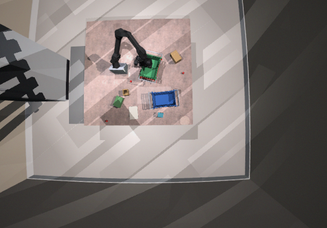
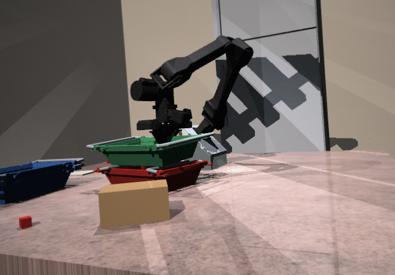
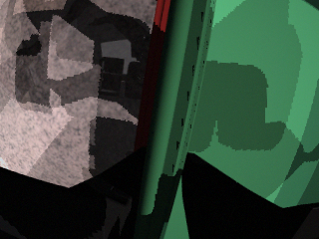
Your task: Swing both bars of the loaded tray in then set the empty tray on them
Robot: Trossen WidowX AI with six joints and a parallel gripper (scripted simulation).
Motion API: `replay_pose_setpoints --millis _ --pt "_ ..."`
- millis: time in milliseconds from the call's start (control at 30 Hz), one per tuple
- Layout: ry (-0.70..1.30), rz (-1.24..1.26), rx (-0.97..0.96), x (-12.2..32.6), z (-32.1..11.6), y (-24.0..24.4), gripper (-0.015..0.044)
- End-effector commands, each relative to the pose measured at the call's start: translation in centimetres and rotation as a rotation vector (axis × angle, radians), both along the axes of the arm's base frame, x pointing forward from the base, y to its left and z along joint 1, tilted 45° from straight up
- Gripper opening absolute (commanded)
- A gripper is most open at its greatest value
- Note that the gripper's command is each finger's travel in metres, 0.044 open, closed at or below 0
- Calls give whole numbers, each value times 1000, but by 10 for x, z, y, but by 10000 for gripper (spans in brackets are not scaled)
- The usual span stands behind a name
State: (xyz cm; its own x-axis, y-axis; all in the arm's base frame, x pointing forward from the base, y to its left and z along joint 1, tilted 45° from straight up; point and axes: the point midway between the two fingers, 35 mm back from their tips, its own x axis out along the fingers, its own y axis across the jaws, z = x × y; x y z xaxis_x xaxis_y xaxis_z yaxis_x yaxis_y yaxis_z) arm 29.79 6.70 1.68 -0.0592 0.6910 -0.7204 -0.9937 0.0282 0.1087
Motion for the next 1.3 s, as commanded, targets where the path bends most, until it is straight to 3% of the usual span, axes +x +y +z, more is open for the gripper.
replay_pose_setpoints --millis 0,767,1267 --pt "19 18 6 -6 -1 7 0" --pt "19 18 6 -6 -1 7 0" --pt "19 18 6 -6 -1 7 220"
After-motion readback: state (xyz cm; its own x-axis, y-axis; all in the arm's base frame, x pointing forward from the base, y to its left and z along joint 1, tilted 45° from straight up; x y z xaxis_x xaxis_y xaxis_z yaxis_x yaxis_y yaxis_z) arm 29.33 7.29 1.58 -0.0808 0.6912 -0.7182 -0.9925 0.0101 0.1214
